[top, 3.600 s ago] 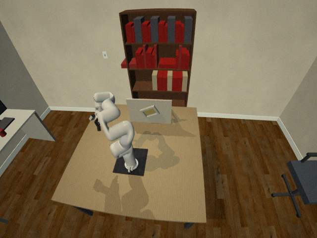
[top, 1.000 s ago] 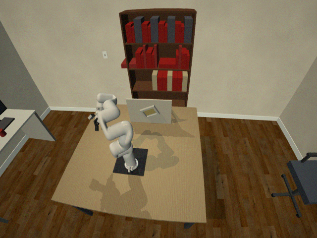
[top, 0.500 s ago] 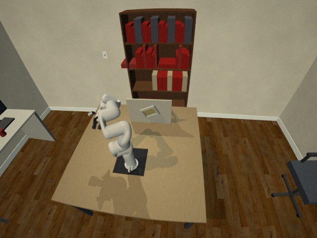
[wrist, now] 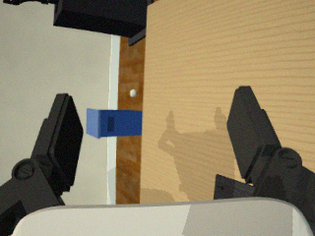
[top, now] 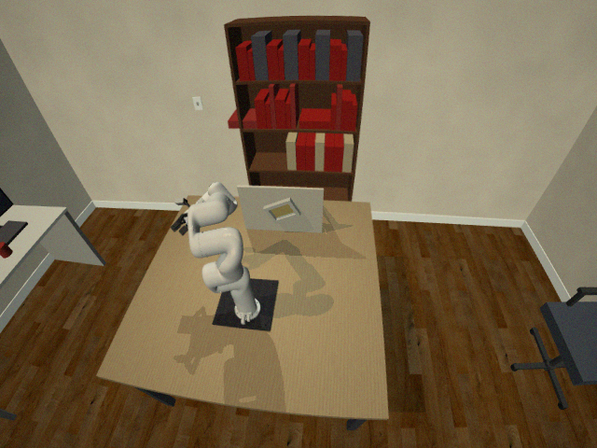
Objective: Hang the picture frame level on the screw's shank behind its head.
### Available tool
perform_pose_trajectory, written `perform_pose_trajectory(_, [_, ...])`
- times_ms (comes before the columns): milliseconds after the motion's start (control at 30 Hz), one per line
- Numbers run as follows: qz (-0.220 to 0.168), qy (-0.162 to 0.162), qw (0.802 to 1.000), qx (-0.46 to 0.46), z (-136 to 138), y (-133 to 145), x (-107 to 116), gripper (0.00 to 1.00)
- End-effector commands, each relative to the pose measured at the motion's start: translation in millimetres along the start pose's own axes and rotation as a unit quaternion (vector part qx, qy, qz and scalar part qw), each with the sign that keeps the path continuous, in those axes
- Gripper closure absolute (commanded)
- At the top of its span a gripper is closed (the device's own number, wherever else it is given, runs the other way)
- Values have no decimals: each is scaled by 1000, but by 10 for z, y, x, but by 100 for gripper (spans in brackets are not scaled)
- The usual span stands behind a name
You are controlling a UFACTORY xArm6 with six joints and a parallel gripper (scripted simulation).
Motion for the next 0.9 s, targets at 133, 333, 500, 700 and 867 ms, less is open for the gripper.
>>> perform_pose_trajectory(133, [212, 38, 976, 19, 461, -321, 463, 0])
perform_pose_trajectory(333, [288, 69, 955, 21, 672, -362, 777, 0])
perform_pose_trajectory(500, [399, 125, 908, 20, 924, -308, 1201, 0])
perform_pose_trajectory(700, [490, 188, 851, 11, 1185, -123, 1714, 0])
perform_pose_trajectory(867, [545, 234, 805, 2, 1321, 57, 2018, 0])
Point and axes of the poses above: the point where the finger pads meet when closed, its own x axis back along the fingers, its own z axis across the jaws, y = z × x, the point moved 2 cm from there along x, back along the fingers, and after that the axes turned 15 degrees about x, right-handed, at the moved point
